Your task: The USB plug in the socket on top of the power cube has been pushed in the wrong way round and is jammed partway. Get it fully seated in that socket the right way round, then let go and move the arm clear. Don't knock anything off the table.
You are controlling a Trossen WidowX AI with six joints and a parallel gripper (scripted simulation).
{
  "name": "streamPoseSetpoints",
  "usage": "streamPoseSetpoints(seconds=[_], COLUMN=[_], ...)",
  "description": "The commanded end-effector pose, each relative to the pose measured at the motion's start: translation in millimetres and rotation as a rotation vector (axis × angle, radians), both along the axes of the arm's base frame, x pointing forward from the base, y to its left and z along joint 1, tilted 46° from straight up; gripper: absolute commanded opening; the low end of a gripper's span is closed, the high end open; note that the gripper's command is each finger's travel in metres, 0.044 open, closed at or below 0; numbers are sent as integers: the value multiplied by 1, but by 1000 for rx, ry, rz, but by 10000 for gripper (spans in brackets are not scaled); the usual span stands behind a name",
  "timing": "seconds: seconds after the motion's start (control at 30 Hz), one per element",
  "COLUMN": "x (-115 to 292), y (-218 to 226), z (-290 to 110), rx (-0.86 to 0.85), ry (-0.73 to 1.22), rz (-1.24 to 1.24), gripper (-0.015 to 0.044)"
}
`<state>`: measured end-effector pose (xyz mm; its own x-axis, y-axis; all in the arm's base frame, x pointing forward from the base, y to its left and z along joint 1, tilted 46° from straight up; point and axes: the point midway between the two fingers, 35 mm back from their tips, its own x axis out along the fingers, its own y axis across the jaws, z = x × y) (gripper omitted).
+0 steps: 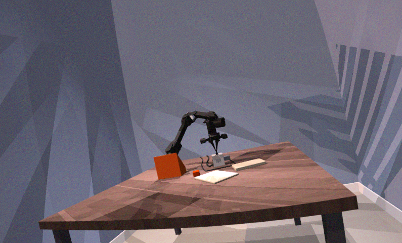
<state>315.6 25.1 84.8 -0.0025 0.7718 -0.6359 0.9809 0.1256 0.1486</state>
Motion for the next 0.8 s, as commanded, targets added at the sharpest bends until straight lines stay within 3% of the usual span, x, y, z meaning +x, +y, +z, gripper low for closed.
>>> streamPoseSetpoints(seconds=[0.0,0.77], x=[0,0], y=[1,3], z=[0,-2], rx=[2,2], ry=[2,2], rz=[-4,-4], gripper=[0,0])
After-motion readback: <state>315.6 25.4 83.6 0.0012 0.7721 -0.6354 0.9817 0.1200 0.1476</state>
